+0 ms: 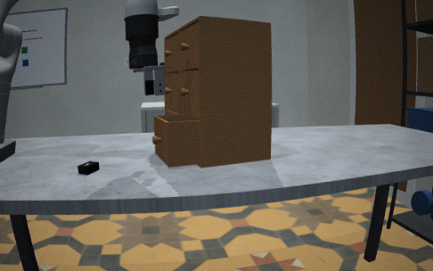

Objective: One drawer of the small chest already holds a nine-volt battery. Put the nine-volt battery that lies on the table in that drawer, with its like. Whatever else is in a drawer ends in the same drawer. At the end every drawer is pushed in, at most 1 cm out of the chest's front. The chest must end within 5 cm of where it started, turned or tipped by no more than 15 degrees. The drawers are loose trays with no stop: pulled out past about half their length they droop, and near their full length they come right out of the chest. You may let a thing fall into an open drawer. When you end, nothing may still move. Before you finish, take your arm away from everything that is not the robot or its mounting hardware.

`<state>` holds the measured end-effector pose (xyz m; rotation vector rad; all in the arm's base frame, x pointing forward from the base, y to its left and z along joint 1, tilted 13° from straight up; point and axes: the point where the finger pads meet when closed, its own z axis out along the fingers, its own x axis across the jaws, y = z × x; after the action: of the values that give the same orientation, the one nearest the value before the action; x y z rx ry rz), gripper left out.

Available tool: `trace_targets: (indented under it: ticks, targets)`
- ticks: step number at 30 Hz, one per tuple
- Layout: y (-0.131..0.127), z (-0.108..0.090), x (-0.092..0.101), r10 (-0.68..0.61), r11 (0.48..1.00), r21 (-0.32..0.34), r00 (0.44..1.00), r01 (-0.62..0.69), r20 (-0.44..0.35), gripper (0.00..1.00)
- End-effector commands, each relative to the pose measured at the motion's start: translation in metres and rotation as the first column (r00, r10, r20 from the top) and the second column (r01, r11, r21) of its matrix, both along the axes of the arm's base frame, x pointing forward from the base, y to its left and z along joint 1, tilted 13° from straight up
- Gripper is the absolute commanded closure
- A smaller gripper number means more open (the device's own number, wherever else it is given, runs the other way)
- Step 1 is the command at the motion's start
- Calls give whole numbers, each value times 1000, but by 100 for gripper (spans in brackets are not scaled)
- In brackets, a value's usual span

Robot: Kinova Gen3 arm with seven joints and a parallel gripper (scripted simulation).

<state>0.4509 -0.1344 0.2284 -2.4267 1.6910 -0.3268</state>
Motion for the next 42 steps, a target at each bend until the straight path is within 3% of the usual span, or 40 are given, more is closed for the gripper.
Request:
trace_targets:
  ticks: [1, 42]
  targets:
    - [1, 0, 1, -10, 1000, 2, 1000, 10, 1, 0]
    - [2, -4, 7, -161, 986, 41, 987, 161, -3, 0]
